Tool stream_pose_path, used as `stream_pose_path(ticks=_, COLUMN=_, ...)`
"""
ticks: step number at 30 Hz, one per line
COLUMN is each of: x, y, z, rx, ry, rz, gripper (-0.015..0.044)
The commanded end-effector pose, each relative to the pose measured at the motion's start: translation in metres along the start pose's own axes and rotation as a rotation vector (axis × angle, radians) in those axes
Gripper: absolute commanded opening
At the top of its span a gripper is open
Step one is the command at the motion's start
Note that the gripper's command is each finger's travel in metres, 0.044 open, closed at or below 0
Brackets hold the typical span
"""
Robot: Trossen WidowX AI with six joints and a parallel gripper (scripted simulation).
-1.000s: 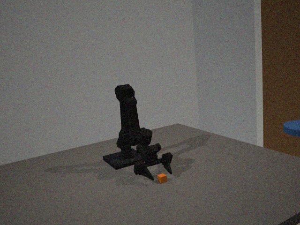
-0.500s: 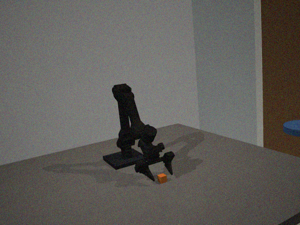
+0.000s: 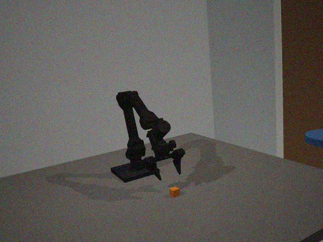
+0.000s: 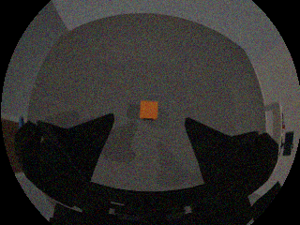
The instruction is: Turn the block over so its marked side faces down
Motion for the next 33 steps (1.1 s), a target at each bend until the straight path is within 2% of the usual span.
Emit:
stream_pose_path(ticks=1, x=0.0, y=-0.003, z=0.01, rx=0.025, ry=0.002, rz=0.0, gripper=0.044)
stream_pose_path(ticks=4, x=0.002, y=-0.014, z=0.009, rx=0.075, ry=0.01, rz=0.0, gripper=0.044)
stream_pose_path(ticks=18, x=0.017, y=-0.097, z=-0.01, rx=0.543, ry=0.084, rz=0.001, gripper=0.044)
stream_pose_path(ticks=24, x=0.017, y=-0.099, z=-0.013, rx=0.565, ry=0.088, rz=0.0, gripper=0.044)
stream_pose_path(ticks=28, x=0.014, y=-0.083, z=-0.039, rx=0.565, ry=0.088, rz=0.0, gripper=0.044)
stream_pose_path(ticks=33, x=0.014, y=-0.081, z=-0.042, rx=0.565, ry=0.088, rz=0.0, gripper=0.044)
Point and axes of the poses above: the point midway between the two fingers, 35 mm back from their tips, its own z axis back along the fingers, its own x axis across the jaws, y = z × x, the point moved 10 cm from there along z, back along the fingers, and after that the axes turned 9 degrees about -z, right-handed, at the moved point
